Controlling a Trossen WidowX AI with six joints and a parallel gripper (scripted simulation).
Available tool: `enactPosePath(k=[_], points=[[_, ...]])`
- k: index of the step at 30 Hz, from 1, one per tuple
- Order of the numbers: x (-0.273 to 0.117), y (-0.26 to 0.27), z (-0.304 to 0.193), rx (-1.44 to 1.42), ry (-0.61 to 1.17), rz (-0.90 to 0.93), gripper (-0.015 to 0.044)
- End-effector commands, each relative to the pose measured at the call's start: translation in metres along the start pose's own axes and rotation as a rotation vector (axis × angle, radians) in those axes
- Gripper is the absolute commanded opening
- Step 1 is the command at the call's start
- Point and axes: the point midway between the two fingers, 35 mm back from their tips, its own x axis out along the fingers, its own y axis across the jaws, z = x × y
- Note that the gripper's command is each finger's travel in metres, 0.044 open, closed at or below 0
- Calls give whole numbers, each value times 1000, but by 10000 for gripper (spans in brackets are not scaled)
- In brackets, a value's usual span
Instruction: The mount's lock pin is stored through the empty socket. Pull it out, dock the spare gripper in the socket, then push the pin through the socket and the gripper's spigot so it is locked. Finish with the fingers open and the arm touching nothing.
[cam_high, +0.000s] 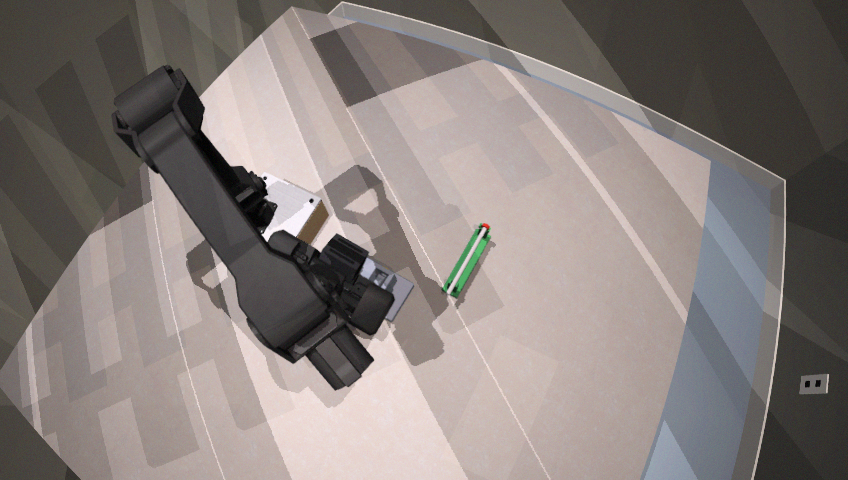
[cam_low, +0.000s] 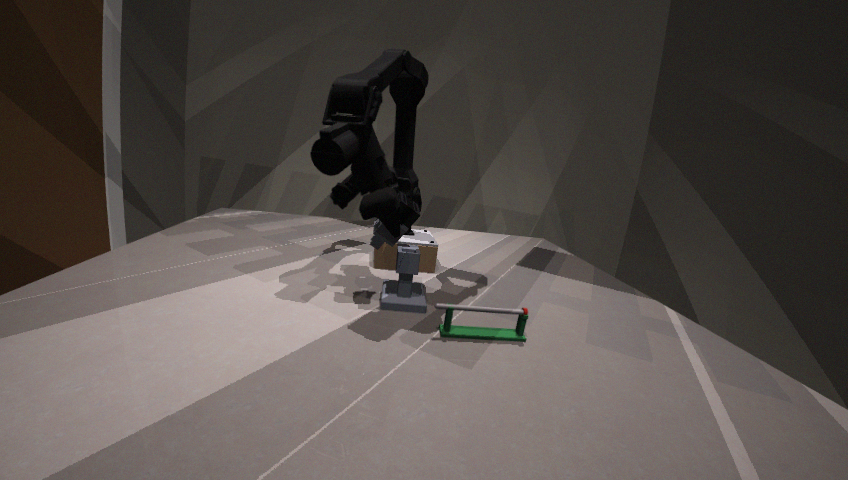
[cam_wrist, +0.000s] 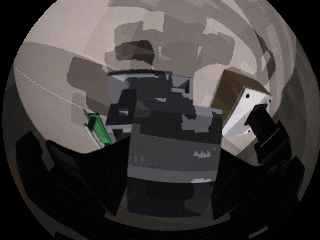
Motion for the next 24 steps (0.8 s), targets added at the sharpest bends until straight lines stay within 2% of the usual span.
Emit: enactPosePath(k=[1, 24], points=[[-6, 3, -10, -24, 93, 23, 0], [-40, 22, -45, -103, 484, 202, 0]])
